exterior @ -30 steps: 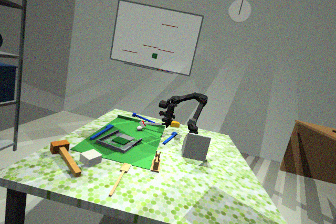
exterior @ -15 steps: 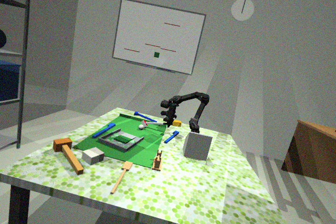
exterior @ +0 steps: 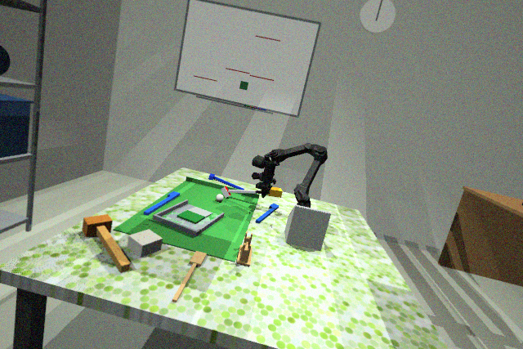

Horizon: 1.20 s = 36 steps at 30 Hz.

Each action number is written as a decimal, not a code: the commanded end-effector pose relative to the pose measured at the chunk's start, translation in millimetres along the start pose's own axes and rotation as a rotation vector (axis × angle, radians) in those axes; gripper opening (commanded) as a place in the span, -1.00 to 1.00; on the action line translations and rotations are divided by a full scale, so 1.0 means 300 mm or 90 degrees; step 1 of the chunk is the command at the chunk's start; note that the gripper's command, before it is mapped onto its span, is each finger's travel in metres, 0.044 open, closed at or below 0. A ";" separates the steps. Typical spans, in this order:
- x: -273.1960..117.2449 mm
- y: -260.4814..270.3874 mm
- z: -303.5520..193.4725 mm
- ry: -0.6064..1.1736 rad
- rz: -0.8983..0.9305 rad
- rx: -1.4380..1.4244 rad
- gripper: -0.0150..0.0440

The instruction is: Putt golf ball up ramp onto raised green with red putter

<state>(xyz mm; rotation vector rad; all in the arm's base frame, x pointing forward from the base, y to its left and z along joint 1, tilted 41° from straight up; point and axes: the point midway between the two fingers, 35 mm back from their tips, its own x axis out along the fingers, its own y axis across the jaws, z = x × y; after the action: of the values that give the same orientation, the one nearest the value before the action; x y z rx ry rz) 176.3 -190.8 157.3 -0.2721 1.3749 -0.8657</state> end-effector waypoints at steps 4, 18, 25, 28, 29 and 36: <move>0.006 0.119 0.021 0.003 0.012 0.001 -0.49; -0.036 0.458 -0.002 -0.003 0.009 0.002 -0.49; -0.160 0.458 -0.001 -0.002 0.010 0.001 -0.49; -0.205 0.455 -0.004 -0.002 0.009 0.001 -0.49; -0.208 0.454 -0.004 -0.002 0.009 0.001 -0.49; -0.178 0.454 -0.005 -0.002 0.007 -0.002 -0.49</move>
<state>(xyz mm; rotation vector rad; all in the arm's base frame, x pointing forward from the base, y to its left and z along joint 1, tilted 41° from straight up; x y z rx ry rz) 228.2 -63.0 109.7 -0.2643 1.3751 -0.8582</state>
